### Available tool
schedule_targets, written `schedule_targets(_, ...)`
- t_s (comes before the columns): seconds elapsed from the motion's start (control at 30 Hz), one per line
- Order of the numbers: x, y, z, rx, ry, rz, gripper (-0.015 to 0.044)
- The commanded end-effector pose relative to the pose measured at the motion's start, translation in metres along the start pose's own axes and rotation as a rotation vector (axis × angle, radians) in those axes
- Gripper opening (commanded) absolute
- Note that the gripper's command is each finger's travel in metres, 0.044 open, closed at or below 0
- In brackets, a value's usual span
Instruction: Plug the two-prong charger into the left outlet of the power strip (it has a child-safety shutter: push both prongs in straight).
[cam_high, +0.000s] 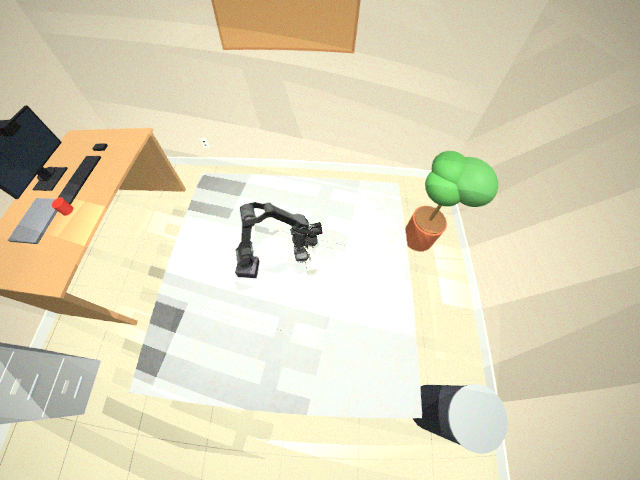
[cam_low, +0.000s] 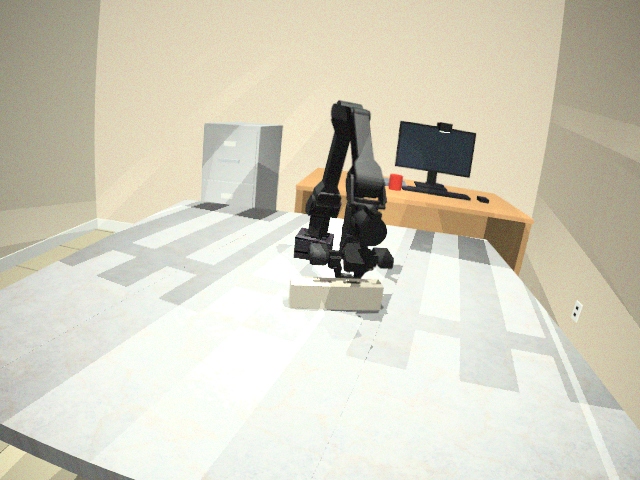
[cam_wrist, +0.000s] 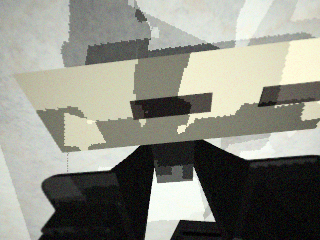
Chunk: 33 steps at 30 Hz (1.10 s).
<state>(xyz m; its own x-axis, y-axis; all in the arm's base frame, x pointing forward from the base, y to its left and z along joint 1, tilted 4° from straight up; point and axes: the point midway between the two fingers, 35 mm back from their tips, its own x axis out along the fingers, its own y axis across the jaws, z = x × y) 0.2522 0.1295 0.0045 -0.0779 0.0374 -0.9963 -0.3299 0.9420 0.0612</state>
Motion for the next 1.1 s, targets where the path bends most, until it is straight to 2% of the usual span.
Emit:
schedule_targets(0.0,0.0006,0.0014,0.0097,-0.005,-0.031,0.005,0.0000)
schedule_targets(0.97,0.0000,0.0000,0.0002,0.000,-0.001,0.000,0.0000)
schedule_targets(1.07,0.0000,0.0000,0.0002,0.000,-0.001,0.000,0.0079)
